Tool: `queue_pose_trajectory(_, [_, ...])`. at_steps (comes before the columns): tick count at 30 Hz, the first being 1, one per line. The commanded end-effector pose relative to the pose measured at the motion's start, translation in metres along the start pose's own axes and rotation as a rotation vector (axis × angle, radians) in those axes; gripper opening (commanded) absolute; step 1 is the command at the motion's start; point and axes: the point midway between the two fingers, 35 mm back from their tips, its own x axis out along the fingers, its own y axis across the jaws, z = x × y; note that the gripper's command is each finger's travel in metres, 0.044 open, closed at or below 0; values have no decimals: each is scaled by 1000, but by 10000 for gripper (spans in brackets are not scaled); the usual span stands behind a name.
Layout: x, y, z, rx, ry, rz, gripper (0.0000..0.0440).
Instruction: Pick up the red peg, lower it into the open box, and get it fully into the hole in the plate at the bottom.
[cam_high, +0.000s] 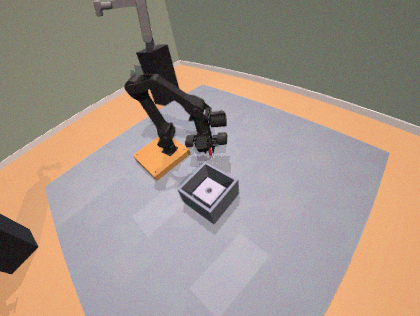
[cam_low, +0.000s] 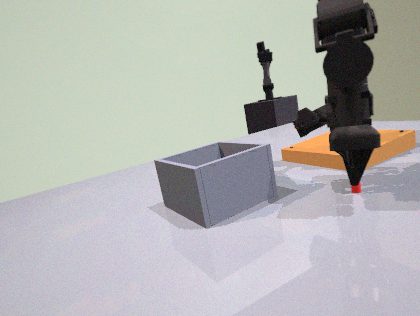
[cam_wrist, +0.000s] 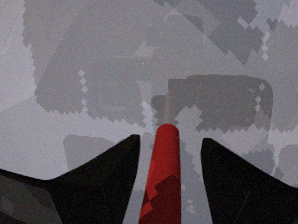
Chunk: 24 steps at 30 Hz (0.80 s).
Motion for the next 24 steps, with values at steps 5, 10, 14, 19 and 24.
queue_pose_trajectory(5, [-1, 1, 0, -6, 46, -16, 0])
queue_pose_trajectory(10, [-13, 6, 13, -48, -22, 18, 0])
queue_pose_trajectory(14, [-23, 7, 21, -83, -67, 32, 0])
queue_pose_trajectory(19, [-38, 10, 34, -125, -122, 49, 0])
queue_pose_trajectory(24, [-55, 15, 47, -156, -175, 64, 0])
